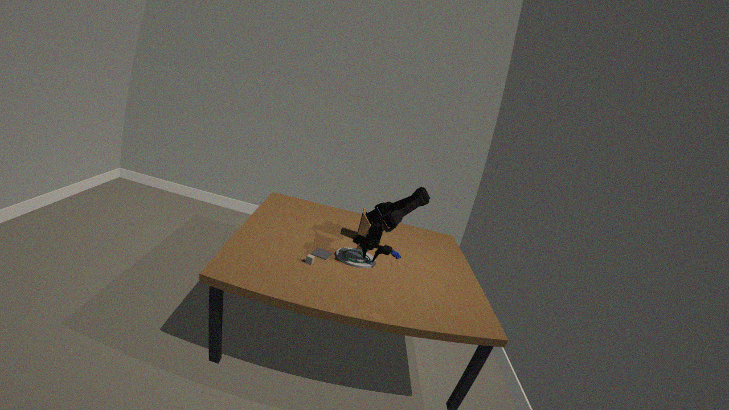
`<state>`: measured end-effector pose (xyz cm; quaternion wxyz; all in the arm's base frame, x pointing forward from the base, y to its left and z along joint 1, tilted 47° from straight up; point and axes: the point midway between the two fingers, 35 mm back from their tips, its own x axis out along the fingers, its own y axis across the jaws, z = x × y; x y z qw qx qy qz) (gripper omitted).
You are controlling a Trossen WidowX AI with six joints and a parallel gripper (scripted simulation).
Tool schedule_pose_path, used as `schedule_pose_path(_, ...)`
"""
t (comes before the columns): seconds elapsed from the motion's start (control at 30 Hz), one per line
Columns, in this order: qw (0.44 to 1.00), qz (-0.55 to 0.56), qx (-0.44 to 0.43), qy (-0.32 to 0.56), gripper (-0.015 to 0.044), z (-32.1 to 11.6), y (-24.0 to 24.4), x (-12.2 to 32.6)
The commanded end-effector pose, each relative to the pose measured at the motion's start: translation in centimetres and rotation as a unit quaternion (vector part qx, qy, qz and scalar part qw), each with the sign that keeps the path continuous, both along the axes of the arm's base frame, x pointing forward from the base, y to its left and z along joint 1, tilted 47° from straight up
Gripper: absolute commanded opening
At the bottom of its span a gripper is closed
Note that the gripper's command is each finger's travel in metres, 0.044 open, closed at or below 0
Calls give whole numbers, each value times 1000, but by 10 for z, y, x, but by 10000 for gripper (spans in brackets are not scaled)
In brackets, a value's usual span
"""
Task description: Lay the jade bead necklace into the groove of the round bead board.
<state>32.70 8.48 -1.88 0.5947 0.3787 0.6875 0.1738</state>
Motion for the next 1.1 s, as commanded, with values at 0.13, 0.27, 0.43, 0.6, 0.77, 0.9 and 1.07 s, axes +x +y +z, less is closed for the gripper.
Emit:
schedule_pose_path(0.13,1000,-1,2,1,420,3,-3,0)
schedule_pose_path(0.27,1000,-1,2,1,440,3,-4,-1)
schedule_pose_path(0.43,1000,-1,2,1,440,3,-4,-1)
schedule_pose_path(0.6,1000,-1,2,1,440,3,-4,-1)
schedule_pose_path(0.77,1000,-1,2,1,440,3,-4,-1)
schedule_pose_path(0.9,999,31,0,-34,361,1,-13,-9)
schedule_pose_path(1.07,979,140,-2,-148,230,-5,-39,-39)
